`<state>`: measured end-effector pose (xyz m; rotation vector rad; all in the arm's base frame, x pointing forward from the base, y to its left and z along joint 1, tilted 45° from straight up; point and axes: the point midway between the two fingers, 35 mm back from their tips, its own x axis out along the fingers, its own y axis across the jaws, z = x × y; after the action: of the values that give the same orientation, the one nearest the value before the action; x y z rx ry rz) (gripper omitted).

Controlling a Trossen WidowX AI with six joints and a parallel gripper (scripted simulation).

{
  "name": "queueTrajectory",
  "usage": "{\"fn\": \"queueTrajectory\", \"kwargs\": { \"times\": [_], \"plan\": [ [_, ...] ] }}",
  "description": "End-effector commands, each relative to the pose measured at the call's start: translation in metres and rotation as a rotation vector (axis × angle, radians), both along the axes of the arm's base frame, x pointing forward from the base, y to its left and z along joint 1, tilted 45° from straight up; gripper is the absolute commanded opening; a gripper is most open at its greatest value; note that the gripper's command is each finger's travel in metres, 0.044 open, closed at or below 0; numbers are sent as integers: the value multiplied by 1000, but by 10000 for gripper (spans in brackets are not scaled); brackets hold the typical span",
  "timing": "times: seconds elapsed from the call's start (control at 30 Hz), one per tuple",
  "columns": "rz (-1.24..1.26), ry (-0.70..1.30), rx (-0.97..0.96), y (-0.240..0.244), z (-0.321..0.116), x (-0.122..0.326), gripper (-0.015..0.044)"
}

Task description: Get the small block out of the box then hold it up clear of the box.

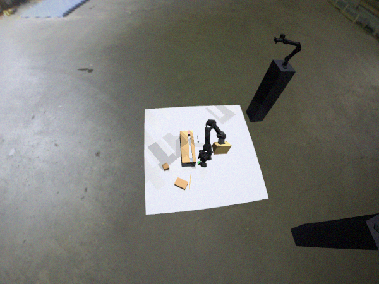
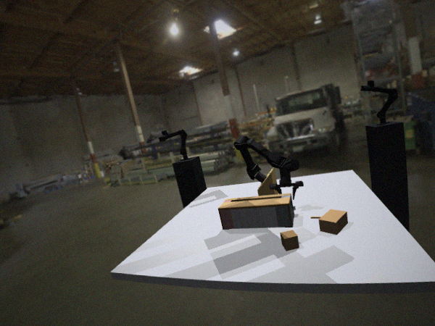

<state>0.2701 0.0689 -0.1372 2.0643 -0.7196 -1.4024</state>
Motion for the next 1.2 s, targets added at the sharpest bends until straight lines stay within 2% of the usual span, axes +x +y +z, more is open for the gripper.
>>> {"fn": "queueTrajectory", "kwargs": {
  "times": [0.0, 1.17],
  "plan": [
    [9, -1, -6, -6, -5, -1, 285],
    [9, -1, -9, -47, -41, -6, 285]
  ]
}}
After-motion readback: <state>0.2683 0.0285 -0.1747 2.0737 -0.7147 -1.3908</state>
